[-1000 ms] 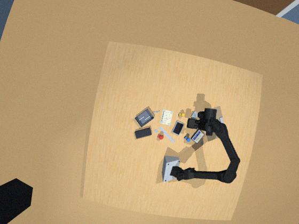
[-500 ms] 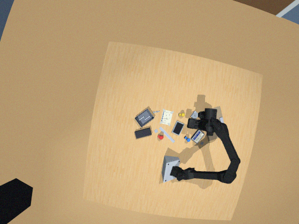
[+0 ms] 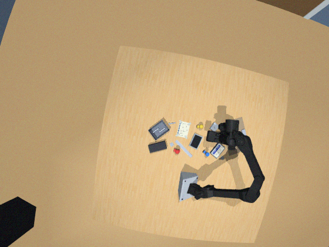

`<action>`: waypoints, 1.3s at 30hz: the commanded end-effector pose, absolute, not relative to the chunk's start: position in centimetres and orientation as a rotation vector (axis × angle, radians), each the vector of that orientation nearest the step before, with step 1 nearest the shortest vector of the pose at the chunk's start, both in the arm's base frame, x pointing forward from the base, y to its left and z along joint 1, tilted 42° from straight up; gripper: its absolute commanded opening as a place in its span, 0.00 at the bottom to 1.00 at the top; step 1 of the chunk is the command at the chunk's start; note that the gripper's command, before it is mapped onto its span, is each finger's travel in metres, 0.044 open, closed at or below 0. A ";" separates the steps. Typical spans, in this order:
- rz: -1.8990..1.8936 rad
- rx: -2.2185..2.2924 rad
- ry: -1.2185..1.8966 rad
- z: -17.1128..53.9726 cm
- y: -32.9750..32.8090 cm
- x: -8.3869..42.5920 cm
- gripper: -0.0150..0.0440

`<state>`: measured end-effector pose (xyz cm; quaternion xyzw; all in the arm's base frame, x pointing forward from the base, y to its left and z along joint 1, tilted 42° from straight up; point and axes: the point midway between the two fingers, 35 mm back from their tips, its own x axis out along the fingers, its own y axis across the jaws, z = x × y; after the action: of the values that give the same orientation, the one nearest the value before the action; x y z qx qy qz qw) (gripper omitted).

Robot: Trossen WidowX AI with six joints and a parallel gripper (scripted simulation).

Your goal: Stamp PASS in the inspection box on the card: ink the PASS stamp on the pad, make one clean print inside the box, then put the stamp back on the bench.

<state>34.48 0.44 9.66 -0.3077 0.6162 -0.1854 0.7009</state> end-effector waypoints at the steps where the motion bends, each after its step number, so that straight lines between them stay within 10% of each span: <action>1: -0.417 -0.679 1.363 10.0 0.6 34.6 0.25; 39: -0.418 -0.681 1.363 11.3 1.8 34.1 0.25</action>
<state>34.01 1.60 11.08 -0.3084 0.6159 -0.1862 0.7006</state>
